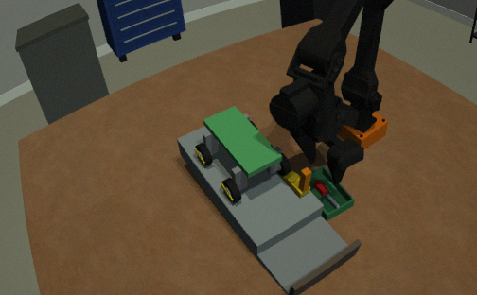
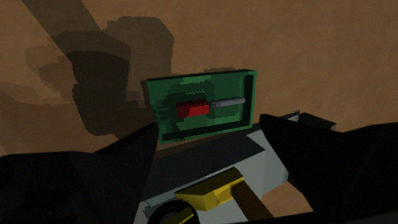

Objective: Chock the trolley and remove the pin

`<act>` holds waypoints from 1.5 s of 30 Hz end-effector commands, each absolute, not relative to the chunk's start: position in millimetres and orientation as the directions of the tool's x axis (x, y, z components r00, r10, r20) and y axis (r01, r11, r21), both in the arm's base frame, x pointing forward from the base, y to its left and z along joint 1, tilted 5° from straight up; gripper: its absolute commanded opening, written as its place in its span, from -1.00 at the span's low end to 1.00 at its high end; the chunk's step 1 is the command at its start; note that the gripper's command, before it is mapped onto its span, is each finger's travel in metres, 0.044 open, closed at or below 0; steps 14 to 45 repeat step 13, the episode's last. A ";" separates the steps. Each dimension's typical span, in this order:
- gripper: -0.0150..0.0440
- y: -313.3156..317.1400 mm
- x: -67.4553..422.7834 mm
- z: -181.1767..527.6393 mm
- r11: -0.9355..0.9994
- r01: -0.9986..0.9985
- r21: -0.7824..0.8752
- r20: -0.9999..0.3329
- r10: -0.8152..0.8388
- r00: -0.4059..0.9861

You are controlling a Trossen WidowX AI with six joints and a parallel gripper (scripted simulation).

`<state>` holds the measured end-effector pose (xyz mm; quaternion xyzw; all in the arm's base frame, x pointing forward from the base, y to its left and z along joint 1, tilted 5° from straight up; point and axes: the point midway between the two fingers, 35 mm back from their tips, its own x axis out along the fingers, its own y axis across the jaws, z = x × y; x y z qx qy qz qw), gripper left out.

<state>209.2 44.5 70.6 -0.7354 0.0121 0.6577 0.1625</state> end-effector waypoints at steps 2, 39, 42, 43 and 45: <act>1.00 43.8 208.7 84.7 -0.948 -0.227 -0.223 -0.971 0.196 0.138; 1.00 41.7 206.4 124.9 -0.948 -0.227 -0.223 -0.971 0.195 0.138; 1.00 41.7 206.4 124.9 -0.948 -0.227 -0.223 -0.971 0.195 0.138; 1.00 41.7 206.4 124.9 -0.948 -0.227 -0.223 -0.971 0.195 0.138; 1.00 41.7 206.4 124.9 -0.948 -0.227 -0.223 -0.971 0.195 0.138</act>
